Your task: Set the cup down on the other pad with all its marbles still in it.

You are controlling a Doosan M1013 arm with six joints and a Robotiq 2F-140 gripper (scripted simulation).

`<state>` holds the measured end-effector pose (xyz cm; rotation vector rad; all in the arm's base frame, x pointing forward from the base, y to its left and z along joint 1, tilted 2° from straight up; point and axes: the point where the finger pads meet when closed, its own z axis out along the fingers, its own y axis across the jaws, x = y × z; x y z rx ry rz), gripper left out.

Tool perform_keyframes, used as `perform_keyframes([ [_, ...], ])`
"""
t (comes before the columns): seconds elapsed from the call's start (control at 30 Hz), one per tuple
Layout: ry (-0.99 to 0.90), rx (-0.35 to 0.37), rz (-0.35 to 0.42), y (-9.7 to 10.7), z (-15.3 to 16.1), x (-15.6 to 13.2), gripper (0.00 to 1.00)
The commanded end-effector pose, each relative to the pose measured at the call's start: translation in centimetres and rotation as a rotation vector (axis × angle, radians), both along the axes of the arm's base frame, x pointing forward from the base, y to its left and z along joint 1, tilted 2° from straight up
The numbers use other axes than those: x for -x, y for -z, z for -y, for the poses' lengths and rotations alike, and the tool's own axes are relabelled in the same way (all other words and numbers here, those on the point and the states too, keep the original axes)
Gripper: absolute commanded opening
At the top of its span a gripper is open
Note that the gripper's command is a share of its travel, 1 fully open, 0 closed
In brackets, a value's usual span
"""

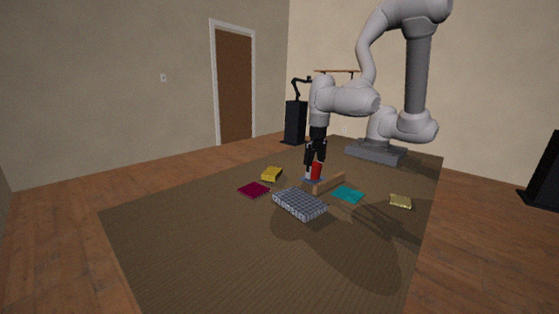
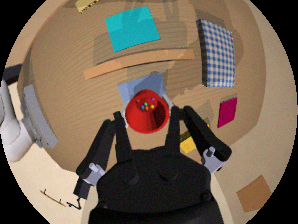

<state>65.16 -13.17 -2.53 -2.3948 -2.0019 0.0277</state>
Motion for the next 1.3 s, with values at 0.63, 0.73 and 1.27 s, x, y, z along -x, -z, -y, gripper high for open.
perform_keyframes([
  [0.63, -0.003, -0.002, 0.001, -5.3, -0.3, -0.2, 0.49],
  [0.73, -0.003, -0.002, 0.001, -5.4, -0.3, -0.2, 0.49],
  [1.27, -0.003, -0.002, 0.001, -5.5, -0.4, -0.3, 0.49],
])
